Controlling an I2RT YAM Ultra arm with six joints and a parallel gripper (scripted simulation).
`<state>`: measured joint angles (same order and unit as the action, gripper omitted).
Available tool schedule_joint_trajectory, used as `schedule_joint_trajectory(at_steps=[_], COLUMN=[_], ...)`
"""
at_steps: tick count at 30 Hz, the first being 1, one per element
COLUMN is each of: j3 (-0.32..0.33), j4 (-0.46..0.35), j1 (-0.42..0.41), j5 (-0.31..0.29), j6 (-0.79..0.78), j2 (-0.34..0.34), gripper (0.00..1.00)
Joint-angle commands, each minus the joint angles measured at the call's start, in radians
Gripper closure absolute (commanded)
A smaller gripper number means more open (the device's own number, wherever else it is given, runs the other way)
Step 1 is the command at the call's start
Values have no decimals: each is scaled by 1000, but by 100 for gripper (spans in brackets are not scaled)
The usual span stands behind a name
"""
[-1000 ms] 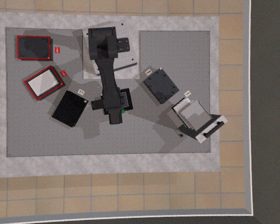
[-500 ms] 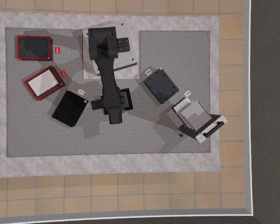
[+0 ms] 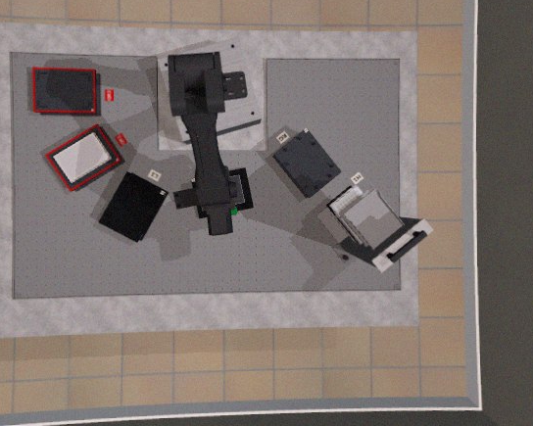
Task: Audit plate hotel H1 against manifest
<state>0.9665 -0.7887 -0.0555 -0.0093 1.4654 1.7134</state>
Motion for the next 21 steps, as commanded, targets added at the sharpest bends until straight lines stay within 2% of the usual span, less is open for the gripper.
schedule_joint_trajectory(at_steps=[1,21], j3=[2,-23], j4=[11,62], j1=[0,1], j5=[1,1], j6=[2,2], j2=[-3,22], gripper=[14,14])
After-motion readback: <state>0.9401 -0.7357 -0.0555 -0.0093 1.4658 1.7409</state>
